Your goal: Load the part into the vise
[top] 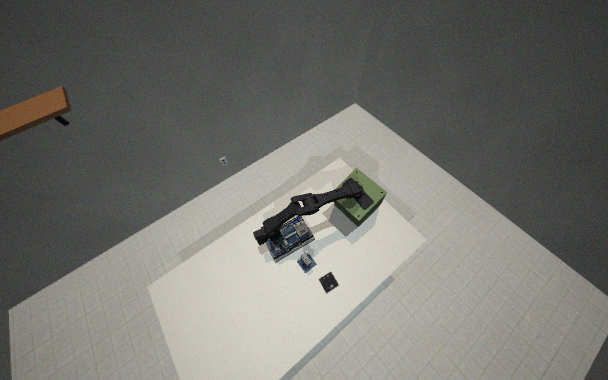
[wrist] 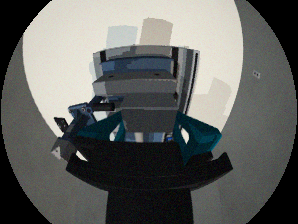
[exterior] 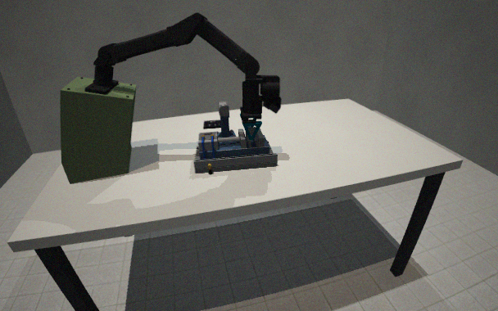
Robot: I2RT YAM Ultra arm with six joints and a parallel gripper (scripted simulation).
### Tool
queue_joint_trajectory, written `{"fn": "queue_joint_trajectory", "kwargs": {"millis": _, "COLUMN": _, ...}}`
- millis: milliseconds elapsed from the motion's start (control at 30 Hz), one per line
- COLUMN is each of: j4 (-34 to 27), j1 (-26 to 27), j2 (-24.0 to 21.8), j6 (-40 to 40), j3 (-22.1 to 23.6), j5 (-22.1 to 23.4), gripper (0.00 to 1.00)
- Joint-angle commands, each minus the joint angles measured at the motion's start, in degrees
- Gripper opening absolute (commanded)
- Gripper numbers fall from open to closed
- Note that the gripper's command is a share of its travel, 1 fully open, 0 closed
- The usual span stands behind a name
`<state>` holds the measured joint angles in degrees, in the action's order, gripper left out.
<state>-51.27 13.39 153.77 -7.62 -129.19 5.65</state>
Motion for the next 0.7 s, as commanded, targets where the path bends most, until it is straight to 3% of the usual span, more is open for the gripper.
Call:
{"fn": "queue_joint_trajectory", "kwargs": {"millis": 0, "j4": 0.93, "j1": -0.10, "j2": -1.95, "j6": 0.28, "j3": -2.17, "j5": -0.10, "gripper": 0.00}}
{"fn": "queue_joint_trajectory", "kwargs": {"millis": 667, "j4": 1.08, "j1": -0.23, "j2": -1.51, "j6": 0.31, "j3": -2.42, "j5": -0.12, "gripper": 0.00}}
